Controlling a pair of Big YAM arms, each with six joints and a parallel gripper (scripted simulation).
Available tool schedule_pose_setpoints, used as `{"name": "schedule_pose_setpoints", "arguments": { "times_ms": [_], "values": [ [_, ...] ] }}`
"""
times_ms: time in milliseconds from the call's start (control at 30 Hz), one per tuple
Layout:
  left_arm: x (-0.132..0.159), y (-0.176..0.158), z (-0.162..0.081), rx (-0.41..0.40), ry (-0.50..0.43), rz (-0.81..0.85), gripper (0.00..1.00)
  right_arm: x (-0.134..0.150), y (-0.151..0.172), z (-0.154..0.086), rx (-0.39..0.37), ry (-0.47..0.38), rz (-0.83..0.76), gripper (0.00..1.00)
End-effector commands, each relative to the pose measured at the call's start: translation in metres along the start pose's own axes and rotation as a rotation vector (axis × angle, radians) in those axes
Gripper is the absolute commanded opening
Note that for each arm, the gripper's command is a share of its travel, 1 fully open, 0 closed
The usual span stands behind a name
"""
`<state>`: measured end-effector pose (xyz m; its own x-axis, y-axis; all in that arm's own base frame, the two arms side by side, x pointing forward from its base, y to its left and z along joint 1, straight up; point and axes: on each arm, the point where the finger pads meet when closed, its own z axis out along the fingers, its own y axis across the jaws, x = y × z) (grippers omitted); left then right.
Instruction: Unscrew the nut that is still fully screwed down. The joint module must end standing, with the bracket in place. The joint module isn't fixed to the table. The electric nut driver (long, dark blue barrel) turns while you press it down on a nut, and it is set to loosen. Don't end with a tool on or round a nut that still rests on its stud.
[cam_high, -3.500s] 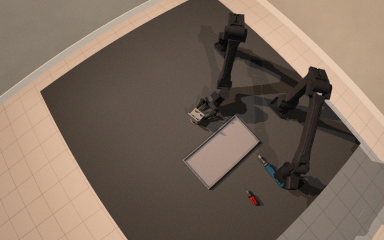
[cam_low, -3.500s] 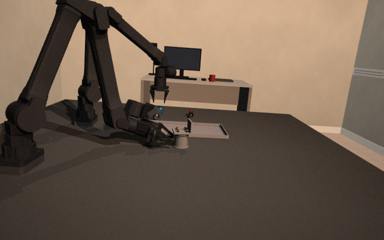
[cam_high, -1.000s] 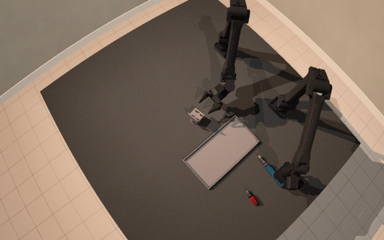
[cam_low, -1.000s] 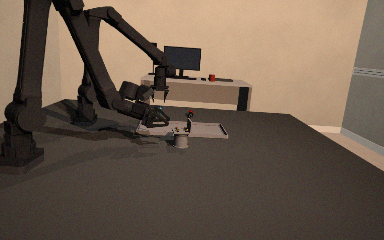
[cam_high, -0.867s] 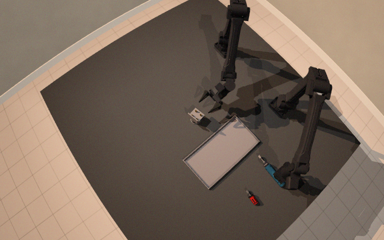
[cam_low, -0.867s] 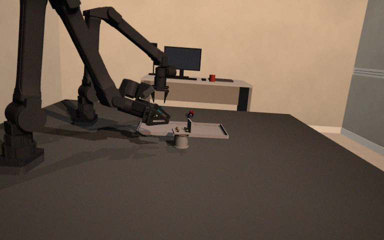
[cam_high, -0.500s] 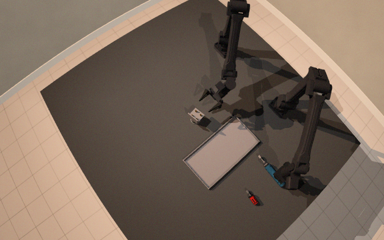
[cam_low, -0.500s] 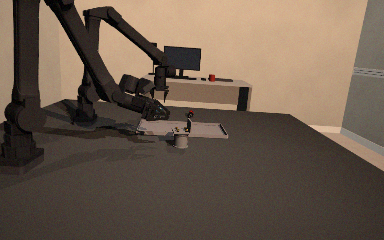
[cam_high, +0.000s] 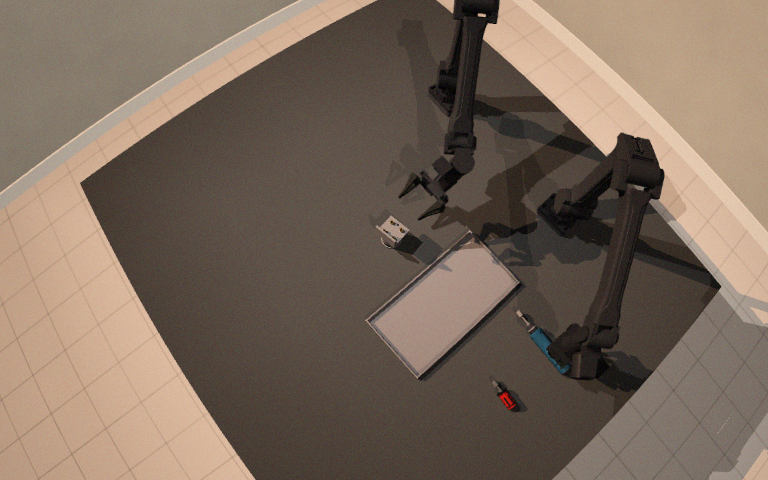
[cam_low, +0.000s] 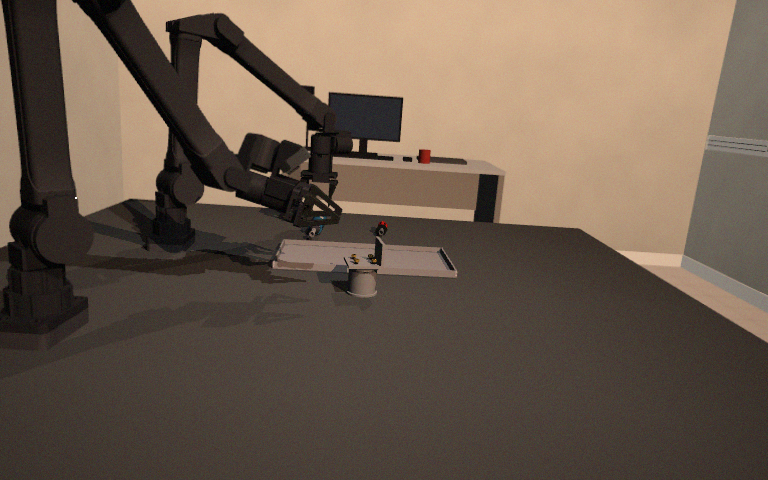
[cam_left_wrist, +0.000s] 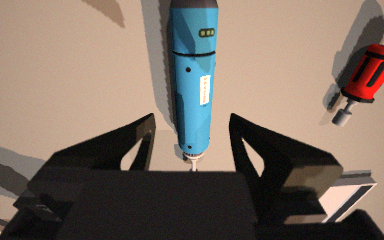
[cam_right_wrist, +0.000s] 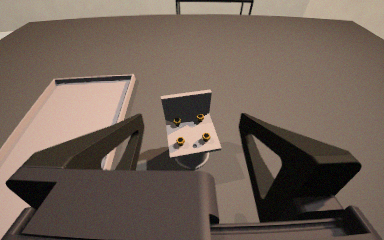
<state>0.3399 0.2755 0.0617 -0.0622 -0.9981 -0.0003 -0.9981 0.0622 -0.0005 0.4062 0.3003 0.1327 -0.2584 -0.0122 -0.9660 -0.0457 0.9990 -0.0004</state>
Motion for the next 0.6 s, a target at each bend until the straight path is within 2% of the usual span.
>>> {"name": "schedule_pose_setpoints", "arguments": {
  "times_ms": [0, 367, 400, 533, 567],
  "values": [
    [-0.008, -0.01, -0.013, 0.024, -0.022, 0.002, 0.65, -0.033, 0.012, 0.003, -0.009, -0.04, 0.048, 0.86],
    [-0.008, -0.01, -0.013, 0.024, -0.022, 0.002, 0.65, -0.063, 0.012, -0.005, -0.01, -0.042, 0.051, 0.86],
    [-0.008, -0.01, -0.013, 0.024, -0.022, 0.002, 0.65, -0.045, 0.007, -0.005, -0.006, -0.024, 0.026, 0.86],
    [-0.008, -0.01, -0.013, 0.024, -0.022, 0.002, 0.65, -0.046, 0.013, 0.0, -0.003, -0.018, 0.025, 0.86],
    [-0.008, -0.01, -0.013, 0.024, -0.022, 0.002, 0.65, -0.054, 0.01, -0.005, -0.006, -0.029, 0.037, 0.86]
  ]
}}
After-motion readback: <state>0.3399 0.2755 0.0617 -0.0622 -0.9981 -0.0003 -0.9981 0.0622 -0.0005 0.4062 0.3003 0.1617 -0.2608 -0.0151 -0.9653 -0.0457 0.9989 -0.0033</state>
